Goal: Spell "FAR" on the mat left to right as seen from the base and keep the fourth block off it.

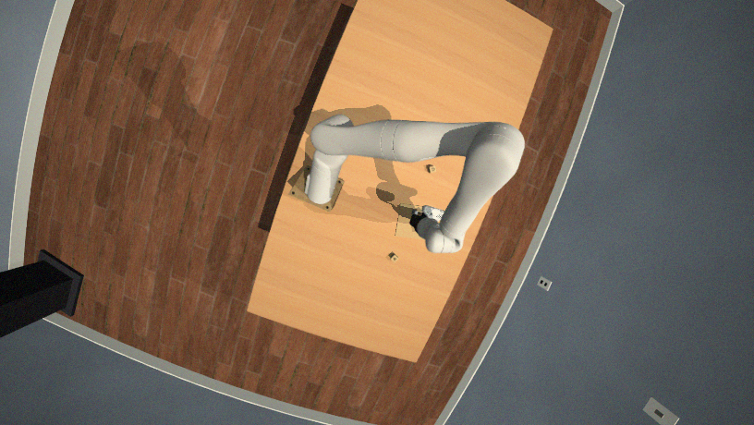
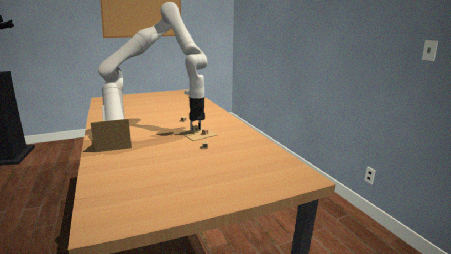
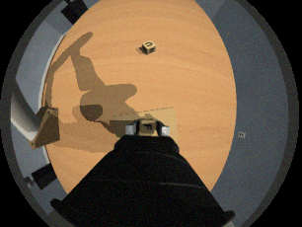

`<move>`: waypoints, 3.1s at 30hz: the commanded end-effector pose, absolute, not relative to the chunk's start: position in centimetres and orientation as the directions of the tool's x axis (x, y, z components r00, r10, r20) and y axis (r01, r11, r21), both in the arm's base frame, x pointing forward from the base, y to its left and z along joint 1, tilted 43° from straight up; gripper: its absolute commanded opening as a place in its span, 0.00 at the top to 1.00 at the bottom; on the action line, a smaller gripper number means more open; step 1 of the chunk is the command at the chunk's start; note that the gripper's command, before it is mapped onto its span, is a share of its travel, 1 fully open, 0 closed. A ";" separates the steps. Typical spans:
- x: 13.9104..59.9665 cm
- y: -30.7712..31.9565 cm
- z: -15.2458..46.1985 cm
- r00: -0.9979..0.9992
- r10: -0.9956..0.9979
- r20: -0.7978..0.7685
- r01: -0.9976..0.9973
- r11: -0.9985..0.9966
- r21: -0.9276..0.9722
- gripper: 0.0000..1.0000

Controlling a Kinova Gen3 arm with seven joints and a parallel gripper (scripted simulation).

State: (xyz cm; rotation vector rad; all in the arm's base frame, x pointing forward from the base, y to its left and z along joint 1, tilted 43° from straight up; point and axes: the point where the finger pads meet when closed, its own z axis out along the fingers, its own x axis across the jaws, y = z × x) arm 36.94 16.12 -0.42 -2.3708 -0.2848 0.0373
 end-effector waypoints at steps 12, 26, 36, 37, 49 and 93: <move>37.0 16.2 -0.5 0.975 0.214 0.057 0.195 -0.706 -0.681 0.21; 37.8 13.5 2.5 0.975 0.214 0.066 0.201 -0.707 -0.678 0.21; 38.2 10.6 5.6 0.975 0.214 0.066 0.202 -0.706 -0.679 0.21; 38.2 10.6 5.6 0.975 0.214 0.066 0.202 -0.706 -0.679 0.21; 38.1 10.2 6.1 0.975 0.214 0.062 0.198 -0.706 -0.680 0.00; 37.5 10.0 5.3 0.864 0.435 0.253 0.487 -0.597 -0.637 0.00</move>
